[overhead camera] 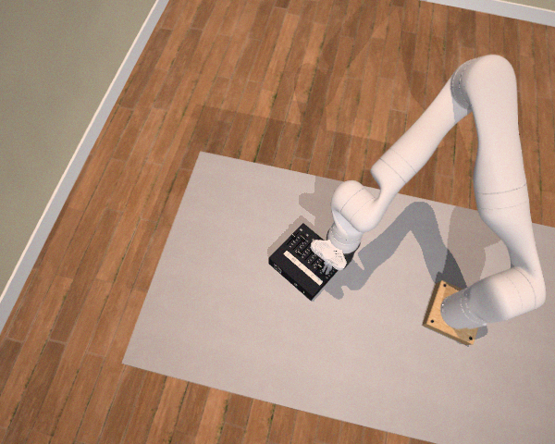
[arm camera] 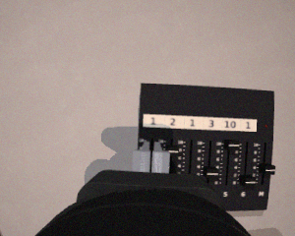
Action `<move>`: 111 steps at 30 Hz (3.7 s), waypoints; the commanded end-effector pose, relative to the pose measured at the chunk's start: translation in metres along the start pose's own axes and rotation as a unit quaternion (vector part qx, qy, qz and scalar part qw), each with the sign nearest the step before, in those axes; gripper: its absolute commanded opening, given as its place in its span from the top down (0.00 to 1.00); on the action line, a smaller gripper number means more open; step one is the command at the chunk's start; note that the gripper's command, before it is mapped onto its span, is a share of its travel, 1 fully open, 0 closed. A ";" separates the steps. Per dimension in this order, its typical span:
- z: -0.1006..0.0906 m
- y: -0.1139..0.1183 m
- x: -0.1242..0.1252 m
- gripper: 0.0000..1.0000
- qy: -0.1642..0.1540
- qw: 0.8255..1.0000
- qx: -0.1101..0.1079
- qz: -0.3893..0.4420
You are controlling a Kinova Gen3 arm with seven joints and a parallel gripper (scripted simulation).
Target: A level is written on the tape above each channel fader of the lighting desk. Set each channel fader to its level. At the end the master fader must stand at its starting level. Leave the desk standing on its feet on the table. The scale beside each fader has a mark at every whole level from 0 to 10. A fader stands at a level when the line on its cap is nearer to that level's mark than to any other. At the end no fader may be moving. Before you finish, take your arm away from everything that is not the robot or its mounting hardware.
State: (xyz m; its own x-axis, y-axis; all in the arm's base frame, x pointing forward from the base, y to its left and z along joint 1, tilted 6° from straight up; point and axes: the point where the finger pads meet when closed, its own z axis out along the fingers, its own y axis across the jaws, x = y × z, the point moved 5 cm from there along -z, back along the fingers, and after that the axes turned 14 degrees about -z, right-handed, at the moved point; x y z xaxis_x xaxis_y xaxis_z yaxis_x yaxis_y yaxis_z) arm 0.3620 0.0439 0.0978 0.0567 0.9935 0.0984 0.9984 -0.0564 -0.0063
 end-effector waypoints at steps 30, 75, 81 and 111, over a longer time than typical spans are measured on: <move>0.000 0.000 0.000 1.00 0.000 1.000 0.000 0.000; 0.012 0.000 0.000 1.00 0.000 1.000 0.000 0.000; 0.012 0.000 0.000 1.00 0.000 1.000 0.000 0.000; 0.012 -0.002 -0.009 1.00 0.000 1.000 0.000 0.000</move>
State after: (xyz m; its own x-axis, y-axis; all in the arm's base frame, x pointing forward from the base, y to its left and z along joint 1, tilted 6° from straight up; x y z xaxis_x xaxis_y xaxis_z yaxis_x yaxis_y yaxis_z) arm 0.3595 0.0392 0.0847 0.0522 0.9936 0.1004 0.9986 -0.0518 -0.0061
